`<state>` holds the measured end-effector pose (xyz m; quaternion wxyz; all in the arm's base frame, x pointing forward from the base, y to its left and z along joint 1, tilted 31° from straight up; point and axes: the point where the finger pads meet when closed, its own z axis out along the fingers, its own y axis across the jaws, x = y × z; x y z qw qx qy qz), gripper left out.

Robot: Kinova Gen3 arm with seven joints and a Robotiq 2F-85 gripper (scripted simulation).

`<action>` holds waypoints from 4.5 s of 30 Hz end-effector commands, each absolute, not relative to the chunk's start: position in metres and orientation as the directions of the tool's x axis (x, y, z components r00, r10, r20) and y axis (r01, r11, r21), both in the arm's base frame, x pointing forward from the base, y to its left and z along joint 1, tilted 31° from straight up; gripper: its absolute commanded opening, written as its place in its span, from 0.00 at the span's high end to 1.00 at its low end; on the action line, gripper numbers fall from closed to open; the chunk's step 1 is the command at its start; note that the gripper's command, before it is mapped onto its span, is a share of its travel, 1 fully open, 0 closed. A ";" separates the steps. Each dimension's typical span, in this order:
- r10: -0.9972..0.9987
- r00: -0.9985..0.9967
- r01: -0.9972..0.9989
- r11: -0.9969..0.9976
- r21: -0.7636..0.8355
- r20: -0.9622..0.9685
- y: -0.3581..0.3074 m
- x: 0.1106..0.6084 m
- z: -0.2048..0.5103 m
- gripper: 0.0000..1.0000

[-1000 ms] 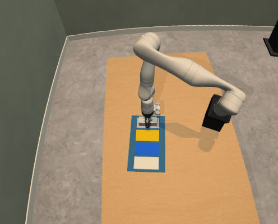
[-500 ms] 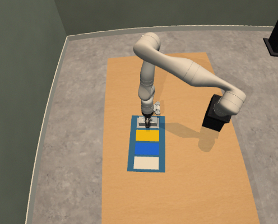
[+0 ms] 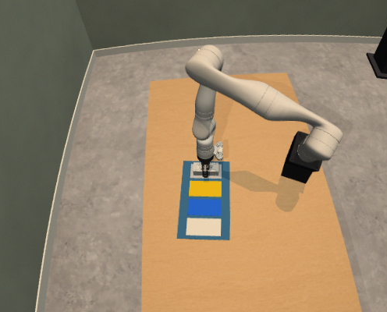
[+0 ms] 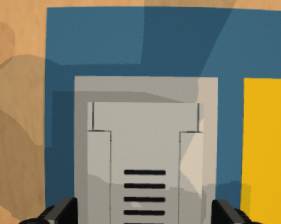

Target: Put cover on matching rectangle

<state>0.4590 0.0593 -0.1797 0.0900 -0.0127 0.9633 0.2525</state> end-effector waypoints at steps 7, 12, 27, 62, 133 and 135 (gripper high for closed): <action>0.022 -0.983 -0.070 0.873 0.483 -0.181 0.059 0.460 -0.179 0.27; 0.022 -0.983 -0.070 0.873 0.483 -0.181 0.059 0.460 -0.179 0.27; 0.022 -0.983 -0.070 0.873 0.483 -0.181 0.059 0.460 -0.179 0.27; 0.022 -0.983 -0.070 0.873 0.483 -0.181 0.059 0.460 -0.179 1.00; 0.022 -0.983 -0.070 0.873 0.483 -0.181 0.059 0.460 -0.179 1.00; 0.022 -0.983 -0.070 0.873 0.484 -0.181 0.058 0.459 -0.179 1.00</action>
